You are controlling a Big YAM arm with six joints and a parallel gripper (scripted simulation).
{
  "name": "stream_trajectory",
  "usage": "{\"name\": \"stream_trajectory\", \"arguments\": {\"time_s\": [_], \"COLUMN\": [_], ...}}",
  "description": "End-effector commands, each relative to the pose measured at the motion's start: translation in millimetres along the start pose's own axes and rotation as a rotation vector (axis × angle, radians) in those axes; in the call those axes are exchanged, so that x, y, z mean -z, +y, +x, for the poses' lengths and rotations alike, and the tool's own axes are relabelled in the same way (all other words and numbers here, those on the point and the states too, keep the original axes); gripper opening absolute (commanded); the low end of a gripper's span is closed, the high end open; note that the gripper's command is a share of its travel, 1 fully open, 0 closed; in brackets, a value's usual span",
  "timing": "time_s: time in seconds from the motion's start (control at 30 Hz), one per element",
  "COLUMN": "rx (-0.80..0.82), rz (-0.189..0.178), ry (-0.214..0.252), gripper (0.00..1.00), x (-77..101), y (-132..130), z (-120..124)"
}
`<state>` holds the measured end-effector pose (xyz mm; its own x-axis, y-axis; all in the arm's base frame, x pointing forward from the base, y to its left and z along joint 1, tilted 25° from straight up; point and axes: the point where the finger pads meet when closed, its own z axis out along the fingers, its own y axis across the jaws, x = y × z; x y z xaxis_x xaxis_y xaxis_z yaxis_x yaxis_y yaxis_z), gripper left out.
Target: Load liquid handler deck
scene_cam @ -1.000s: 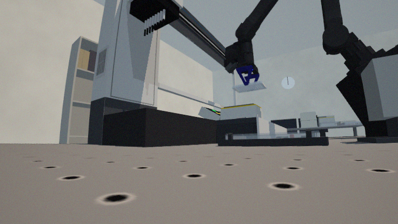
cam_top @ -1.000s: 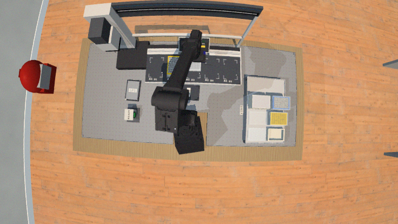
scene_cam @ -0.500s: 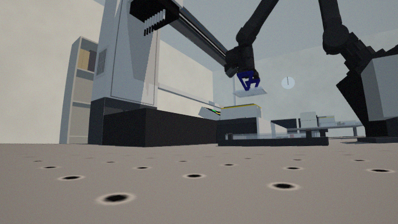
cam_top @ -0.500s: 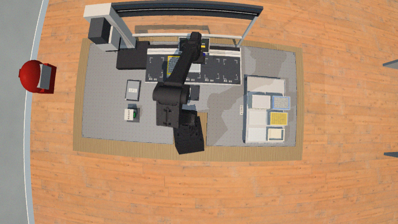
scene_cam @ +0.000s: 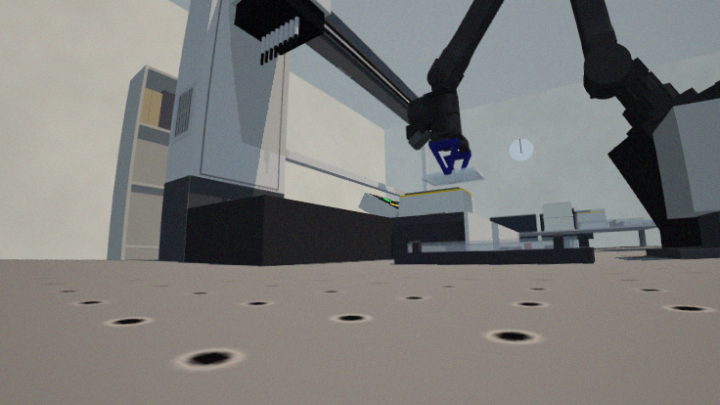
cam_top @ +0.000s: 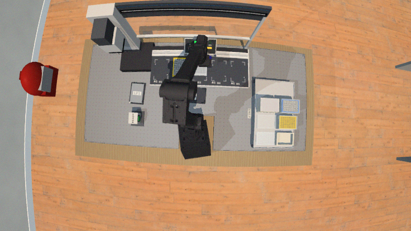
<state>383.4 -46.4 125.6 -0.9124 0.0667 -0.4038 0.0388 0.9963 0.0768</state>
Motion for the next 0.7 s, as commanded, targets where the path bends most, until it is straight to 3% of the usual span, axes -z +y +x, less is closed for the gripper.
{"name": "stream_trajectory", "arguments": {"time_s": [0.0,0.07,0.43,0.5,0.53,0.6,0.67], "rx": [-0.01,-0.011,-0.004,-0.004,-0.001,-0.006,-0.003], "rz": [0.01,0.006,0.003,0.003,0.007,0.004,0.002], "ry": [-0.046,-0.02,-0.02,-0.02,-0.054,-0.02,-0.019], "gripper": [0.0,0.0,0.0,0.0,0.0,0.0,0.0], "x": [7.2,-4.8,-23.3,-23.3,-13.4,-28.1,-32.1], "y": [-2.8,-1.7,1.6,1.6,0.3,0.4,2.1], "z": [-8.8,-5.1,-5.7,-5.7,-10.9,-5.2,-4.9]}}
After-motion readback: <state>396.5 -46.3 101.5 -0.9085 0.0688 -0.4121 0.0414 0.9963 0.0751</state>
